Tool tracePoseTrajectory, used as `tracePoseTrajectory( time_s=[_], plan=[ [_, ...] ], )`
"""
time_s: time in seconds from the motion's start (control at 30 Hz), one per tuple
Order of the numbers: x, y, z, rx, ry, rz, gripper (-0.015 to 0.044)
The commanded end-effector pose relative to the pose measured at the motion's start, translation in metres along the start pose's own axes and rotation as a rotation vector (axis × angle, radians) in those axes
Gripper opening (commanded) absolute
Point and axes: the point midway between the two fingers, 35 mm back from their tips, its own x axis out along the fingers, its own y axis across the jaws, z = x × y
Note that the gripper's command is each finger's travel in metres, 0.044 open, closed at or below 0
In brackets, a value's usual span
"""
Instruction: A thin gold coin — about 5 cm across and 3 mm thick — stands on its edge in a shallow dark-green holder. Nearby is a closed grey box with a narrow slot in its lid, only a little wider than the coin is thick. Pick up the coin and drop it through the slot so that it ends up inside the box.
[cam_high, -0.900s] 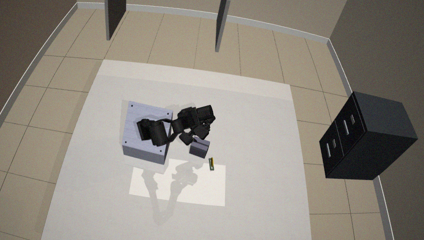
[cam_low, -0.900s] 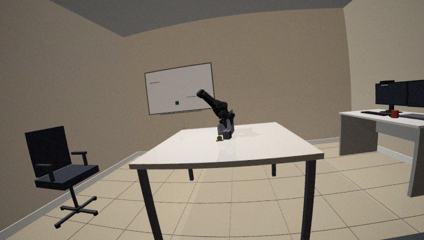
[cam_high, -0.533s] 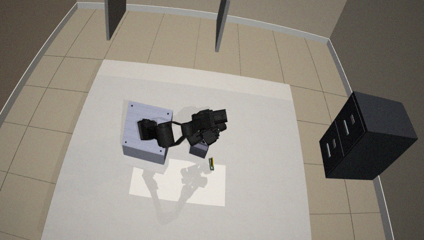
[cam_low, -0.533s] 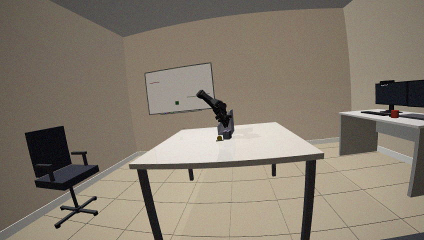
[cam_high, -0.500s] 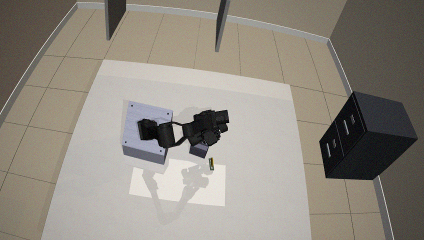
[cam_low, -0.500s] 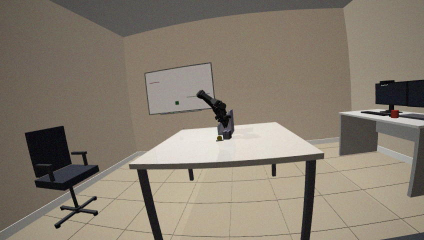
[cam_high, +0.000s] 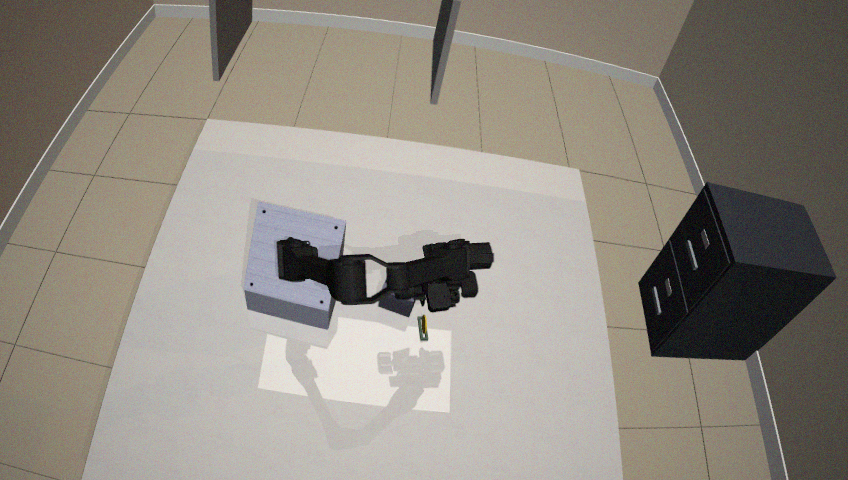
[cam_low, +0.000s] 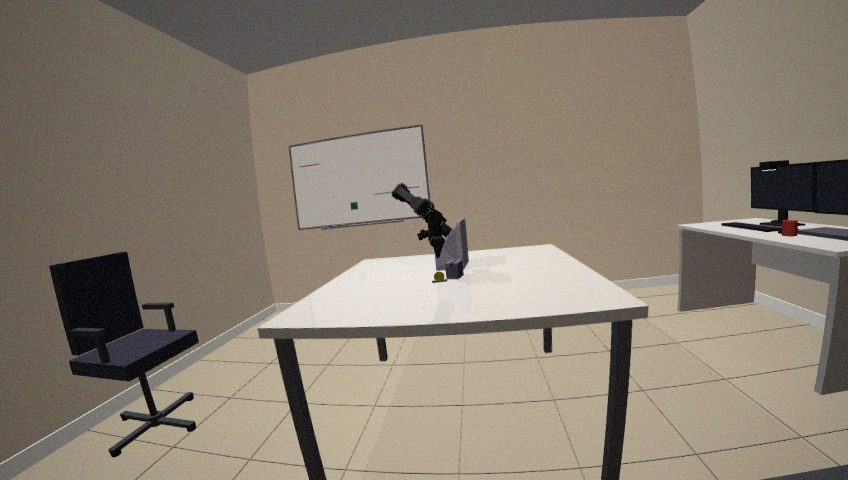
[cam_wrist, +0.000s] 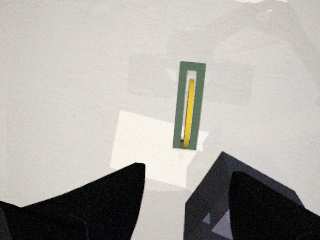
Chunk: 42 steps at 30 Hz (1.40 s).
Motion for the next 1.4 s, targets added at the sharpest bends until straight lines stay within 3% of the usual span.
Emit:
tracePoseTrajectory(
  time_s=[0.0, 1.37],
  plan=[
    [0.023, 0.001, 0.001, 0.009, -0.006, -0.011, 0.0161],
    [0.094, 0.0, 0.003, 0.009, -0.008, -0.012, 0.0161]
  ],
)
